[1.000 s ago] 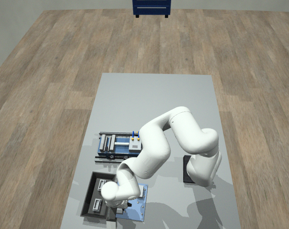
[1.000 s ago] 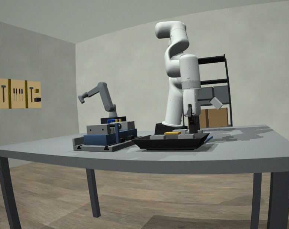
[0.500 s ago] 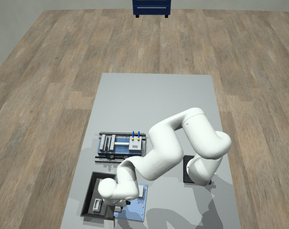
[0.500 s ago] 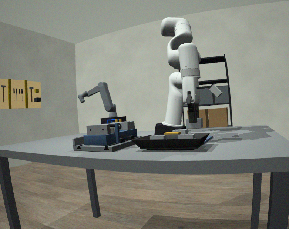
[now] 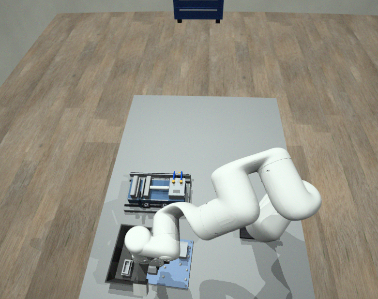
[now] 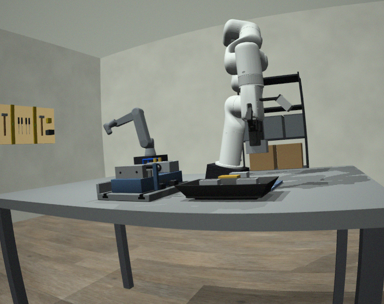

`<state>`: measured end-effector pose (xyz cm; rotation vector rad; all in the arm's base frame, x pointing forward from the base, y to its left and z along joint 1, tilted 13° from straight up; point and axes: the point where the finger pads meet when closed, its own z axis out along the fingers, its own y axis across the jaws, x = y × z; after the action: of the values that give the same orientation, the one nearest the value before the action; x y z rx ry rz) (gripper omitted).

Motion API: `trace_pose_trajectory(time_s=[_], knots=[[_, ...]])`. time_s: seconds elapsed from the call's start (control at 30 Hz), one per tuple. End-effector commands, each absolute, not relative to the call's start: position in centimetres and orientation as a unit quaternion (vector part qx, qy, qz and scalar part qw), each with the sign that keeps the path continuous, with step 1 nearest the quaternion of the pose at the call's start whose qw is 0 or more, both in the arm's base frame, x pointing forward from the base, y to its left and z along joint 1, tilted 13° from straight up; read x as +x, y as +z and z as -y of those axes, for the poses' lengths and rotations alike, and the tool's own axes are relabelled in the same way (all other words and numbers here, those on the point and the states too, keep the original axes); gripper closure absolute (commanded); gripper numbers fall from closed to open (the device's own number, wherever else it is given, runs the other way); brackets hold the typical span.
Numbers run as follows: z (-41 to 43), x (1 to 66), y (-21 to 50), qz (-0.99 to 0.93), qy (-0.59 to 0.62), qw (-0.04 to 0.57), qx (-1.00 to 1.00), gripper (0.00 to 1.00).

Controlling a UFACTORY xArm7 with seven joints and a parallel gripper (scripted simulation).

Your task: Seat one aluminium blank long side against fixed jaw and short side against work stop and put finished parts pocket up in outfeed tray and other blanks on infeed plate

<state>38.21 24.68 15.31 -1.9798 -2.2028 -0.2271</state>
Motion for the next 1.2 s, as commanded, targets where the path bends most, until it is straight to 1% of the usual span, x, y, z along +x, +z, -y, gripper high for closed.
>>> trace_pose_trajectory(time_s=[0.0,0.4,0.47,0.53,0.67,0.73,0.77,0.87,1.17], knots=[[-24.4,38.3,16.5,0.738,-0.078,0.085,-0.664,1.00],[-24.1,38.4,17.4,0.739,-0.079,0.085,-0.664,1.00],[-23.5,39.3,17.8,0.741,-0.083,0.087,-0.661,1.00],[-21.5,41.7,18.5,0.745,-0.092,0.090,-0.655,1.00],[-18.9,44.2,19.0,0.748,-0.101,0.091,-0.649,1.00],[-18.9,44.2,19.0,0.748,-0.101,0.091,-0.649,1.00],[-16.3,46.2,19.0,0.750,-0.107,0.091,-0.646,1.00],[-14.6,47.4,18.9,0.751,-0.109,0.091,-0.645,1.00],[-5.9,51.7,16.7,0.753,-0.110,0.087,-0.643,1.00]])
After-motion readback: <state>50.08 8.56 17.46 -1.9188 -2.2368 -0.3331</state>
